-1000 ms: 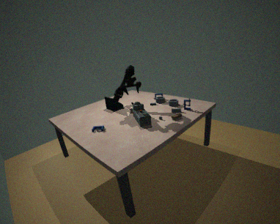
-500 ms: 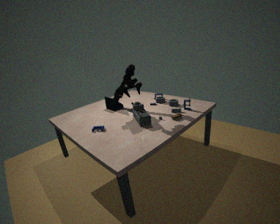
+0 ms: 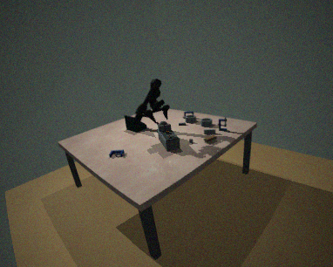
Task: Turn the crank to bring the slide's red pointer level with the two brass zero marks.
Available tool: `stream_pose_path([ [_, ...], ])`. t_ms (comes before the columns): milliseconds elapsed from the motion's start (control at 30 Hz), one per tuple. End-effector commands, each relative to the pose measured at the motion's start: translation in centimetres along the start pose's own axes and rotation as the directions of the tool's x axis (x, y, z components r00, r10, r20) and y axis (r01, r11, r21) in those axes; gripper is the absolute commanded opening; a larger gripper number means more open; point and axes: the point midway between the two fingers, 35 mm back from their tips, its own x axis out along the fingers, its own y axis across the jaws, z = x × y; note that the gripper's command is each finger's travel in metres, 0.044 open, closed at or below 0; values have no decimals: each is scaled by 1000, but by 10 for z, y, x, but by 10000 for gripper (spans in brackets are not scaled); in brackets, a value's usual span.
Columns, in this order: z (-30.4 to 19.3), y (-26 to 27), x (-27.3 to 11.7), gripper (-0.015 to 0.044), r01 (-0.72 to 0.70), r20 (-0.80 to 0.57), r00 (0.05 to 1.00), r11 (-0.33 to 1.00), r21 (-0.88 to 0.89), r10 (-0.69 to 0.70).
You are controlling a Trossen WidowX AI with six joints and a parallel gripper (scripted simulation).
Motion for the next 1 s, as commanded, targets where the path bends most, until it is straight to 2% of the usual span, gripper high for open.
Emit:
stream_pose_path([
  [0,-6,-4,6,440,5,-3,1000,1000,10,-5],
  [567,-5,-4,5,440,5,-3,1000,1000,10,-5],
  [833,23,-1,-30,440,4,0,1000,1000,5,-4],
  [967,23,0,-35,440,9,1,1000,1000,8,-9],
])
